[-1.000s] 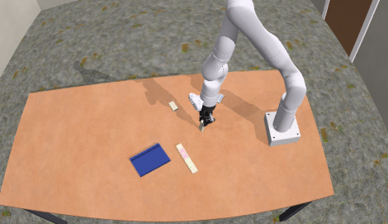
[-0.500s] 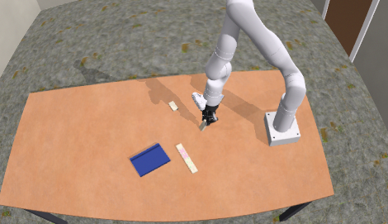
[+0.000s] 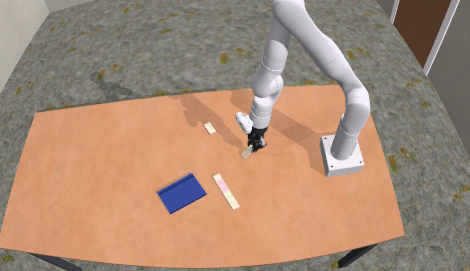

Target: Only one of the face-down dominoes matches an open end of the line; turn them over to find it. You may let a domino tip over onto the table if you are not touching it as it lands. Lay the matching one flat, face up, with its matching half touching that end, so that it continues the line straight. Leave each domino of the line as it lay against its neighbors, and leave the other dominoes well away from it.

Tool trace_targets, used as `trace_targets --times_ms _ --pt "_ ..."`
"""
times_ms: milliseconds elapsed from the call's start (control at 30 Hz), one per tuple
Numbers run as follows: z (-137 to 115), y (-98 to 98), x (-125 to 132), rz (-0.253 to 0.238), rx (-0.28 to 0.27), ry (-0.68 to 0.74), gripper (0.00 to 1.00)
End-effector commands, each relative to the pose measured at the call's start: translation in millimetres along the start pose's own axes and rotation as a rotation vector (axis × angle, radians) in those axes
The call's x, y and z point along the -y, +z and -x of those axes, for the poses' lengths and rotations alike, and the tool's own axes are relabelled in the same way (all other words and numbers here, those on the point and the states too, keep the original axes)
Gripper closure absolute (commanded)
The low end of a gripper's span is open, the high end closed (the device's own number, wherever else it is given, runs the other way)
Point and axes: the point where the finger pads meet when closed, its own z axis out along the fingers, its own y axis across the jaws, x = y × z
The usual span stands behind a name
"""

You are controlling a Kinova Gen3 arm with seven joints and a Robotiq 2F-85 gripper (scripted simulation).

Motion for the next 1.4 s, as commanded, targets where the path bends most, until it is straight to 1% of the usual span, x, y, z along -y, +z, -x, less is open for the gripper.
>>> trace_targets --times_ms 0,1367 --pt "2.2 3.0 0.6 -0.001 0.001 -0.001 0.65" --pt "16.6 21.2 0.6 -0.001 0.001 -0.001 0.65"
